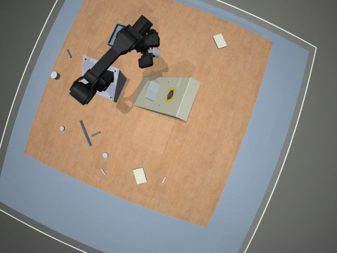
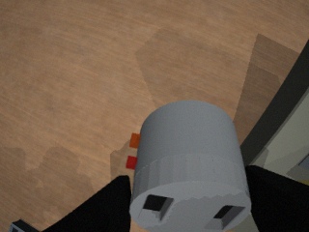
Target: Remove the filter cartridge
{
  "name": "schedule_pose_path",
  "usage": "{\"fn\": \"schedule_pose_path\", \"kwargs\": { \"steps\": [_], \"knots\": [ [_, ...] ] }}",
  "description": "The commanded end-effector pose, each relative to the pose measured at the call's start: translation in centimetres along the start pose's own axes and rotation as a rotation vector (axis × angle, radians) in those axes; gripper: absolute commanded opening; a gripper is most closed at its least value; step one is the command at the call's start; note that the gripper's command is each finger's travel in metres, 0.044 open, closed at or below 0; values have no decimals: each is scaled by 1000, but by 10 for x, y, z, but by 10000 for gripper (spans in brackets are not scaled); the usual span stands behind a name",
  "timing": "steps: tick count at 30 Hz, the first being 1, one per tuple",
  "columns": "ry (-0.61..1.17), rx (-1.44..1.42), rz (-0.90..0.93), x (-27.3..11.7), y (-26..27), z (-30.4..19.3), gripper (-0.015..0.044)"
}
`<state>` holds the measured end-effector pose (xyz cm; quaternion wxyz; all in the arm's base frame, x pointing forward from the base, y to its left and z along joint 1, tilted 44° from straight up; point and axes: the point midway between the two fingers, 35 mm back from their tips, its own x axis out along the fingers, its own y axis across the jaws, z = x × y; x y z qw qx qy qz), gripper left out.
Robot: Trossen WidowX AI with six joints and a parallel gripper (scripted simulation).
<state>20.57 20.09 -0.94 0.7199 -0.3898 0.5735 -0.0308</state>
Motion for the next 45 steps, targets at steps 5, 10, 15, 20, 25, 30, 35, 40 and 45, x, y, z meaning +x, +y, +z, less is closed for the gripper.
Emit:
{"fn": "schedule_pose_path", "kwargs": {
  "steps": [5,10,15,20,25,30,35,40,45],
  "knots": [
    [-12,-315,175,7,62,-20,0],
    [-40,-522,288,10,99,-35,0],
    [-51,-584,320,10,109,-40,0],
    [-54,-612,339,13,119,-49,0],
    [-63,-709,402,21,149,-80,0],
    [-63,-826,456,32,172,-115,0],
    [-59,-943,507,44,188,-151,0],
    [-55,-1037,565,54,200,-186,0],
    [-45,-1126,622,63,205,-222,0]
  ]
}}
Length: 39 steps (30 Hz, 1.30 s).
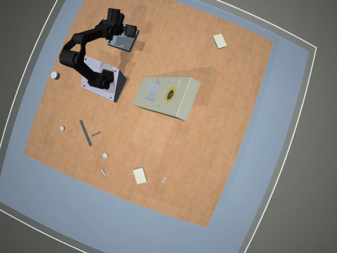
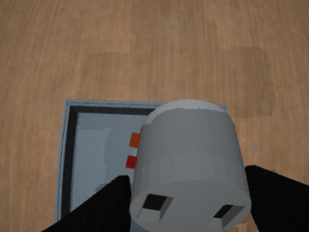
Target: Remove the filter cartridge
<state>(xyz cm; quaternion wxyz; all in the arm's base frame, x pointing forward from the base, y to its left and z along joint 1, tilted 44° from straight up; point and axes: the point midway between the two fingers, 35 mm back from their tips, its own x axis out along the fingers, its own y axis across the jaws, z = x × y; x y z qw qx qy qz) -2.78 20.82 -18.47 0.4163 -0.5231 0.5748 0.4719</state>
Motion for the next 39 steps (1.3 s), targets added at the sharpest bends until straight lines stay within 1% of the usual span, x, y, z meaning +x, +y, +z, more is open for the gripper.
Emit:
{"fn": "schedule_pose_path", "kwargs": {
  "steps": [1,8,27,31,39],
  "knots": [
    [6,-70,50,14,20,-15,0],
    [8,-96,69,21,28,-22,0],
    [9,-96,70,79,29,-57,0],
    [10,-96,70,83,28,-60,0],
    [13,-99,65,81,28,-57,210]
  ]
}}
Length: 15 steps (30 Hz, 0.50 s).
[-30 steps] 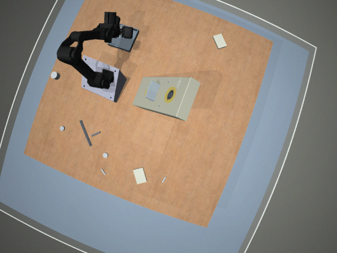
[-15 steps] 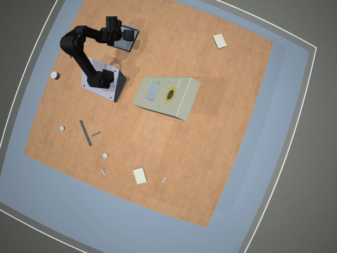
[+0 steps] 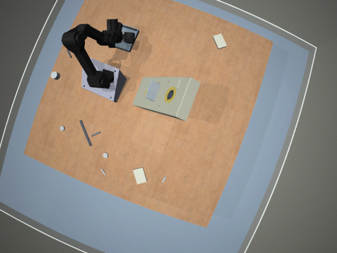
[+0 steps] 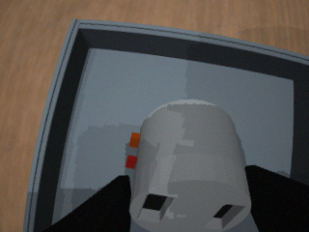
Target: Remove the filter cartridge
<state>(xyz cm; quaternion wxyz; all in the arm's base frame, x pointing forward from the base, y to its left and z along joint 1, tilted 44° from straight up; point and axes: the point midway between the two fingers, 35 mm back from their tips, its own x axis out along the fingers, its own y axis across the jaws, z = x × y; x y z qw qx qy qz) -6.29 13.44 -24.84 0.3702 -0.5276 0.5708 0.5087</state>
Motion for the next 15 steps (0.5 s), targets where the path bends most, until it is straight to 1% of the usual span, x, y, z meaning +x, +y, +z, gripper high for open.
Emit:
{"fn": "schedule_pose_path", "kwargs": {
  "steps": [1,9,12,15],
  "knots": [
    [-2,-1,0,0,0,1,236],
    [-2,-1,0,0,0,1,440],
    [-3,-1,0,-2,0,2,440],
    [-3,-1,-1,-23,0,18,440]
  ]
}}
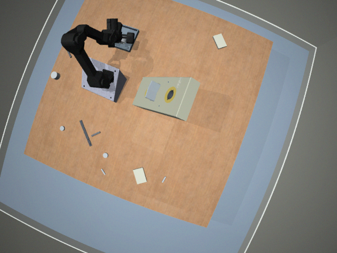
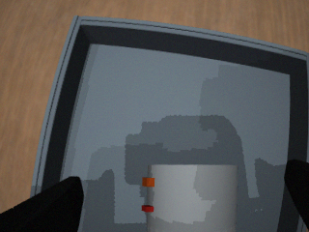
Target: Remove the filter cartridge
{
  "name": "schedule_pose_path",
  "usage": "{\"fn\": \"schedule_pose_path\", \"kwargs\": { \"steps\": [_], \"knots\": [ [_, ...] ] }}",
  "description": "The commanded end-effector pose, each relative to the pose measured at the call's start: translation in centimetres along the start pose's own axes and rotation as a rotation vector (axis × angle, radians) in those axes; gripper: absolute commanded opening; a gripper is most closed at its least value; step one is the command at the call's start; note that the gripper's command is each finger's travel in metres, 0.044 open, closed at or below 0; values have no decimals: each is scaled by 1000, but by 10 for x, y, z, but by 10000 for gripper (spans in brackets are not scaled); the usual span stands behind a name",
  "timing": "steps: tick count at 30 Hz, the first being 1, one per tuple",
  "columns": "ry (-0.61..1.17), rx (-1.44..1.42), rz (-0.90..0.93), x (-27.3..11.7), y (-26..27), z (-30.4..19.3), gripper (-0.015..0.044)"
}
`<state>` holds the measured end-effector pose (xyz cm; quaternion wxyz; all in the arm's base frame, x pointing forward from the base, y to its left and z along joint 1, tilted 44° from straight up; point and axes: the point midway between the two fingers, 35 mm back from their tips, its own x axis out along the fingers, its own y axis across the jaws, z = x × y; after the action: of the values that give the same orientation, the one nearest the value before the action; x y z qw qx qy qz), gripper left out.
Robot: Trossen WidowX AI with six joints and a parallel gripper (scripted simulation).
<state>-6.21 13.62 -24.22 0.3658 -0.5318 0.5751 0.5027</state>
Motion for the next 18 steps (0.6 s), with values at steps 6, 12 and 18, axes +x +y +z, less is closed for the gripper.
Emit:
{"fn": "schedule_pose_path", "kwargs": {
  "steps": [6,12,18],
  "knots": [
    [-21,-3,-1,-55,-1,35,440],
    [-26,-1,4,-44,1,31,440],
    [-26,-1,4,-44,1,31,440]
  ]
}}
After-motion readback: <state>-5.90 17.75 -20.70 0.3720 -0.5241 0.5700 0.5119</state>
